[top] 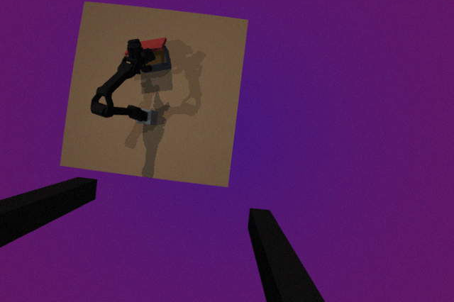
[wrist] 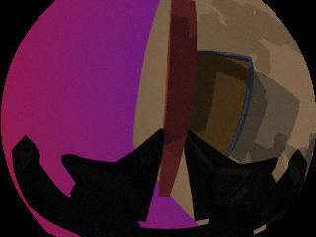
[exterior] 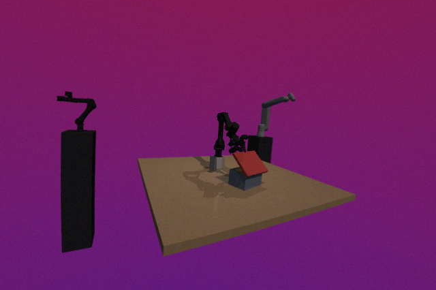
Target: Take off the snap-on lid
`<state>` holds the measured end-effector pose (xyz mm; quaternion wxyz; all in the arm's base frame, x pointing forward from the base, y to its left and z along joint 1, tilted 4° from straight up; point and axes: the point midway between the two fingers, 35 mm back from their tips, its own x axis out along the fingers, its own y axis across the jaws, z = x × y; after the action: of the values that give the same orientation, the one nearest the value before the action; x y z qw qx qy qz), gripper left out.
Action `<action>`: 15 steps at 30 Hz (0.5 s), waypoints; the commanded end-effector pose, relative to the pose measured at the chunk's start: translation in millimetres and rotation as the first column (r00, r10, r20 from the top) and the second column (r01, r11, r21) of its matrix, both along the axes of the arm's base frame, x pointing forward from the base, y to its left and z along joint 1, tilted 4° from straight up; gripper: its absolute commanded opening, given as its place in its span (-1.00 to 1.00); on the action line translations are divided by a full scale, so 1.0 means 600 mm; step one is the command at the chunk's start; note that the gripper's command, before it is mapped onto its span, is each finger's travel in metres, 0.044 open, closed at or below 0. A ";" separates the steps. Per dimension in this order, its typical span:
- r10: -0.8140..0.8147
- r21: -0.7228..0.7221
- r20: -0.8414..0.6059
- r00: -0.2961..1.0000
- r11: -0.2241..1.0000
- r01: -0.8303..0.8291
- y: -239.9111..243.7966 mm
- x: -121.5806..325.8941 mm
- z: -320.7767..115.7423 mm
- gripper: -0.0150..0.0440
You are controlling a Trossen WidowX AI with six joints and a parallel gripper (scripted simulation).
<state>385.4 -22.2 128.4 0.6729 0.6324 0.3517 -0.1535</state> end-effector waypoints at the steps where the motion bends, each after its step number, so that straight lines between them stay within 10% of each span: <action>1: -0.005 -0.002 0.021 1.000 1.000 0.005 -0.002 0.005 0.020 -0.49; 15: -0.005 -0.002 0.021 1.000 1.000 0.005 -0.003 0.006 0.042 -0.49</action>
<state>386.5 -23.0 146.6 0.6740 0.6327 0.3495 -0.1526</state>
